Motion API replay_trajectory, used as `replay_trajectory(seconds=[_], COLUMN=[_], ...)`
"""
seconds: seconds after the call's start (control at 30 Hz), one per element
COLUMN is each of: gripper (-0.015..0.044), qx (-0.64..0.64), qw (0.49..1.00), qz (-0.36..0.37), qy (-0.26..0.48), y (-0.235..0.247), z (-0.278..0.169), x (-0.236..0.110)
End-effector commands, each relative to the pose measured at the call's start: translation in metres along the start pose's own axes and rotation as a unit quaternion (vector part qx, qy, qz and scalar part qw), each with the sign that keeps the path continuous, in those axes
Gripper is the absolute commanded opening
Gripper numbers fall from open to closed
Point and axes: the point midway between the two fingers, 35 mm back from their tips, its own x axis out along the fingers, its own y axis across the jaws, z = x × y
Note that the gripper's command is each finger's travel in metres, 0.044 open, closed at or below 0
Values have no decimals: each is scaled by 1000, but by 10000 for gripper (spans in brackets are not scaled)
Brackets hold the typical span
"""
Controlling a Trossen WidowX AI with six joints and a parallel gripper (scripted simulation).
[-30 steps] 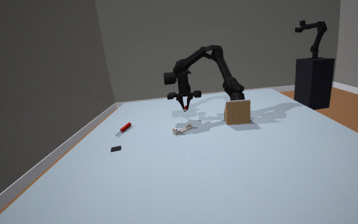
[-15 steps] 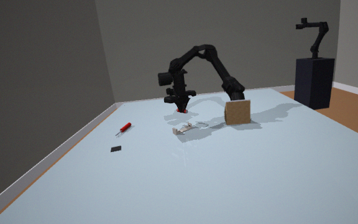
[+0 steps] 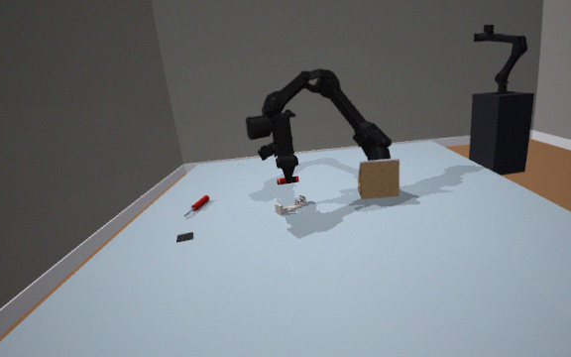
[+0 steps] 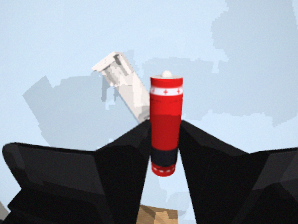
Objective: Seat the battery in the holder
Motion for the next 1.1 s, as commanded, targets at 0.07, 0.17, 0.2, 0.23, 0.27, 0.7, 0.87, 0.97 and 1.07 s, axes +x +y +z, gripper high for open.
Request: replay_trajectory(seconds=[0.07,0.17,0.2,0.23,0.27,0.7,0.87,0.97,1.07], gripper=[59,59,59,59,59,59,59,59,59], qx=[-155,-237,-259,-271,-275,-274,-274,-273,-272], qw=[988,971,966,962,961,961,959,958,957], qz=[1,0,0,-1,-1,16,24,29,32], qy=[3,5,5,5,5,-40,-65,-80,-96], y=[21,32,35,37,37,39,40,39,39], z=[3,3,3,4,4,6,7,8,8], x=[-2,-2,-2,-2,-2,14,23,27,32])
